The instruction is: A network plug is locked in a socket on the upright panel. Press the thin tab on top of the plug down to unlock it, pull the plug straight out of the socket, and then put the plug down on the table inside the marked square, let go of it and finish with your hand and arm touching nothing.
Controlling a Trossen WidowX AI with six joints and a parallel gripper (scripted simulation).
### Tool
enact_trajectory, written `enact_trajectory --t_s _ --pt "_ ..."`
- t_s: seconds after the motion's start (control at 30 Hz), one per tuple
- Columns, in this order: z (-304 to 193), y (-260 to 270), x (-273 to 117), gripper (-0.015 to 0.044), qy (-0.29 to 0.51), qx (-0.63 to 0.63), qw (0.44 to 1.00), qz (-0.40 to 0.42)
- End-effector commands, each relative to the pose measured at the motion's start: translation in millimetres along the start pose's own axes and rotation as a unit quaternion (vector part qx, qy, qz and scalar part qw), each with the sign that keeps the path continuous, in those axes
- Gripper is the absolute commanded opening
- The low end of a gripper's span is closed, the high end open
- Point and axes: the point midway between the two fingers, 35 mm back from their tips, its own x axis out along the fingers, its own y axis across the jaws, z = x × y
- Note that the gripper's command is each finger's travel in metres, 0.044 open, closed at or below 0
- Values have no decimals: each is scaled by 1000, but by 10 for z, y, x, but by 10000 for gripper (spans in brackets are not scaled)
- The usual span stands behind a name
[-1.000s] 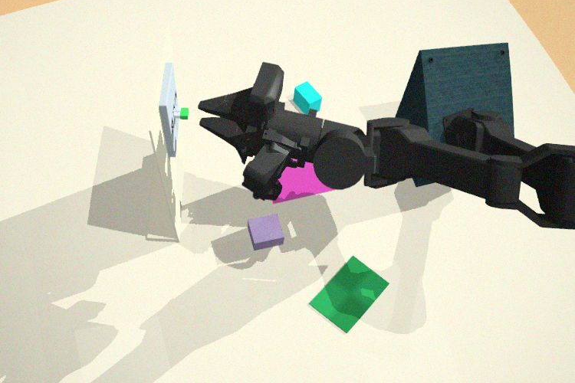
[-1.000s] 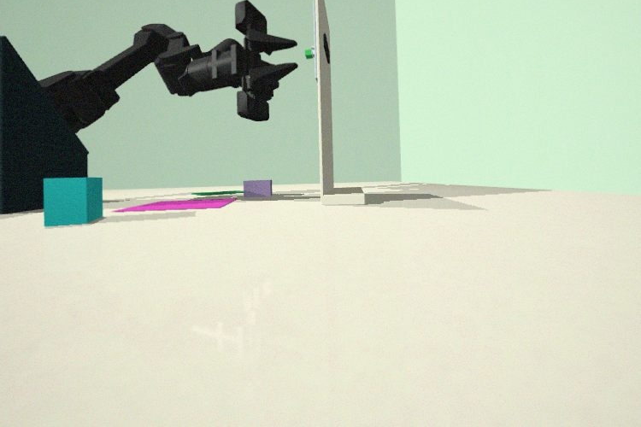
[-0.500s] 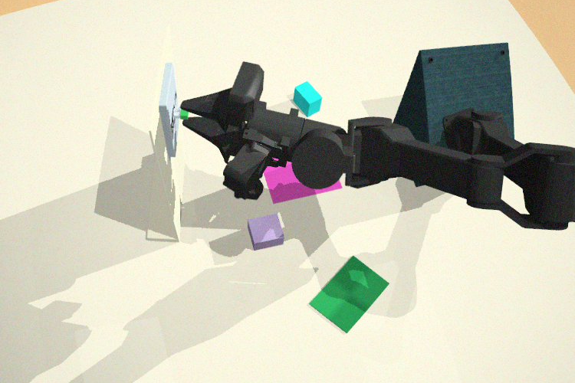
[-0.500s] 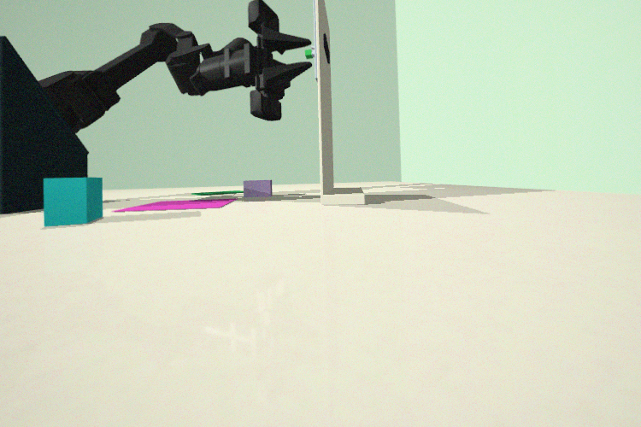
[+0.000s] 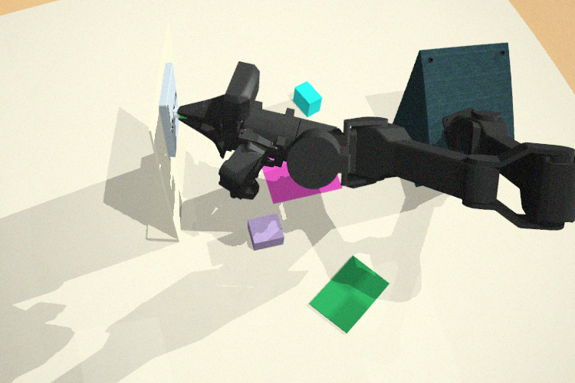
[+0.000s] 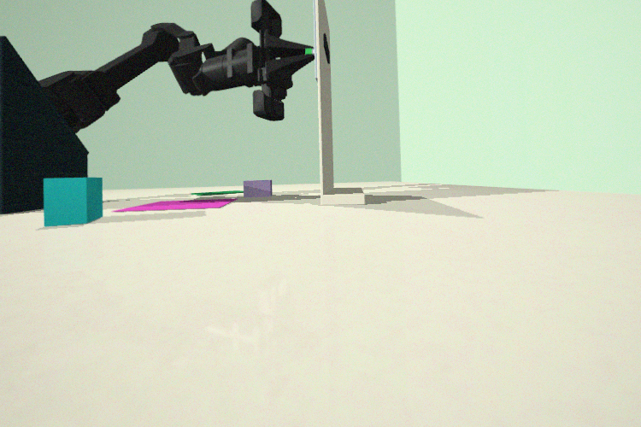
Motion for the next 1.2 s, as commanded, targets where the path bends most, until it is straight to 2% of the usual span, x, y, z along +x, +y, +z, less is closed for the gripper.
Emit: enact_trajectory --t_s 0.0,1.17 --pt "-1 3 3 0 0 -2 1000 1" --pt "-41 6 -188 0 1 -3 1000 1"
